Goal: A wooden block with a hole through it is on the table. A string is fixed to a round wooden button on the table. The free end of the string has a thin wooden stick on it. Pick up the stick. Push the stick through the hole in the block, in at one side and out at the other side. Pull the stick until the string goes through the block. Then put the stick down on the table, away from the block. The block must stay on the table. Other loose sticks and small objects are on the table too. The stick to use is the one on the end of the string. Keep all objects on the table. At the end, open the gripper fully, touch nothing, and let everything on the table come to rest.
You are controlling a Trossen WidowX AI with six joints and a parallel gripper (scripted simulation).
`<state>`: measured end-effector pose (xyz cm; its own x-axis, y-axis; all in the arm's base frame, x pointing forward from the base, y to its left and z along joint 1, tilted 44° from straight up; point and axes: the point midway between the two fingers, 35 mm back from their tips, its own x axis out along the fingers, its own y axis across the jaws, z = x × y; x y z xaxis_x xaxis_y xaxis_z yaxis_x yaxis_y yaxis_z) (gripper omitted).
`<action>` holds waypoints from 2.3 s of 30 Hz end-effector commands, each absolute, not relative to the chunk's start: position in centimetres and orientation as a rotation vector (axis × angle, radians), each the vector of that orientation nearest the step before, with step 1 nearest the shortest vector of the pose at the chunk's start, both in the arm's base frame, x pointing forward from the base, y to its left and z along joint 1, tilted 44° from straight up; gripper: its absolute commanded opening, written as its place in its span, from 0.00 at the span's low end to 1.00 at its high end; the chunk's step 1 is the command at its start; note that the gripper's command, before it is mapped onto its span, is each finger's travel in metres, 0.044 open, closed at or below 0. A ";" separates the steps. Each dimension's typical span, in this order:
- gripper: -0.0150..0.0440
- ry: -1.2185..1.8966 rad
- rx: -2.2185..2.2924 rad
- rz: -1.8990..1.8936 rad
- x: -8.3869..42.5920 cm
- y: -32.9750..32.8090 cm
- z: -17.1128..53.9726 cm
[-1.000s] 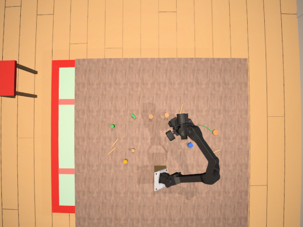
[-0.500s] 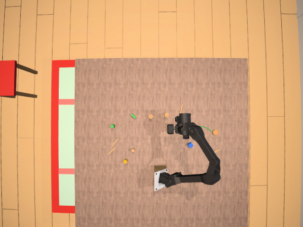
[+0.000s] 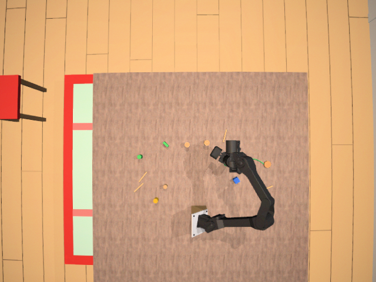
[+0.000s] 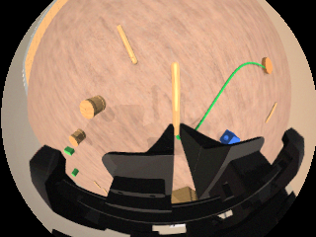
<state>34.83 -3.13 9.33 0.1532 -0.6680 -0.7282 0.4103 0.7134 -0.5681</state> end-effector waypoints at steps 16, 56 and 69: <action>0.25 0.842 0.319 -1.145 35.2 -4.2 10.6; 0.25 -0.049 1.389 -1.565 35.7 -6.3 12.7; 0.25 -0.048 1.391 -1.565 36.8 -5.6 12.3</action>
<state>36.48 -5.88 12.53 0.1626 -0.6704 -0.7240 0.6237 -0.4987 0.6019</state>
